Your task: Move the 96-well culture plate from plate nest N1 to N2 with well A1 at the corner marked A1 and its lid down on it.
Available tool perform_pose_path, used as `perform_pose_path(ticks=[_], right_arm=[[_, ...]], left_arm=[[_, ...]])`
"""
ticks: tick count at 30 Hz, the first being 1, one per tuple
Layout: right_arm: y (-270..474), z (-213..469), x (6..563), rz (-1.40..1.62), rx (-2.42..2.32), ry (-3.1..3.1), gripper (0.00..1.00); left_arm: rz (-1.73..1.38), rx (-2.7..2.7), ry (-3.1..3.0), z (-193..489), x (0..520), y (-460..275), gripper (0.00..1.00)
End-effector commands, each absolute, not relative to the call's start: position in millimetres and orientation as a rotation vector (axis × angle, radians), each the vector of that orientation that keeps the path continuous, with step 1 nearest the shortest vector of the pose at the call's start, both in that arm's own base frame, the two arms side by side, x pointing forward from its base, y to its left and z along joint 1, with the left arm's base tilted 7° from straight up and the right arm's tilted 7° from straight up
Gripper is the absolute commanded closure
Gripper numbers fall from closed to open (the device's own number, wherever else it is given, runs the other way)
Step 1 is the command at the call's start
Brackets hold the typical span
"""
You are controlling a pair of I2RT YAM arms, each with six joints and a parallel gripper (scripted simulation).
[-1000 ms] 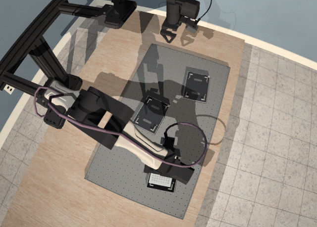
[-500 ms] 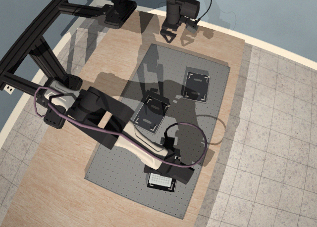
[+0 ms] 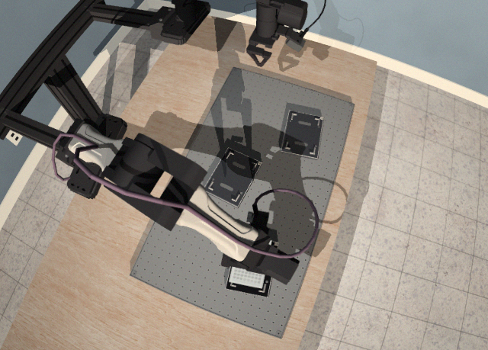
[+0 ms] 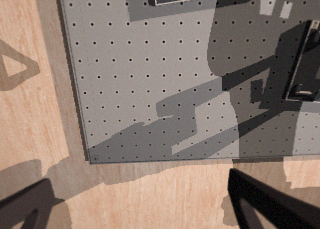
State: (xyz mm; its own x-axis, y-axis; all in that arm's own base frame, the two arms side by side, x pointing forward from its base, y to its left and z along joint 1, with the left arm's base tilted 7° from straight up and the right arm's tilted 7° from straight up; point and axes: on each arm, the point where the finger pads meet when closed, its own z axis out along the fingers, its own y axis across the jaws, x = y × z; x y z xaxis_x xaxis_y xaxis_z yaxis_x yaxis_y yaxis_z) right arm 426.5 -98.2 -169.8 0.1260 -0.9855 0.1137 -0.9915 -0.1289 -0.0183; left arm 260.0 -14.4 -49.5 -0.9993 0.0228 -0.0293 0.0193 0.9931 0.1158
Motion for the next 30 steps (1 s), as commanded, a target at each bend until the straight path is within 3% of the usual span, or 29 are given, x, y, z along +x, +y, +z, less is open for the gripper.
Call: perform_pose_path(ticks=[1, 30], right_arm=[[-97.0, -161.7, 432.9, 0.176, 2.317, -2.036, 1.00], [-54.4, -157.3, 416.6, 0.229, 2.048, -2.345, 1.00]], left_arm=[[0.173, 0.049, 3.088, -46.9, 265.8, -16.9, 0.00], [0.173, 0.049, 3.088, -46.9, 265.8, -16.9, 0.00]])
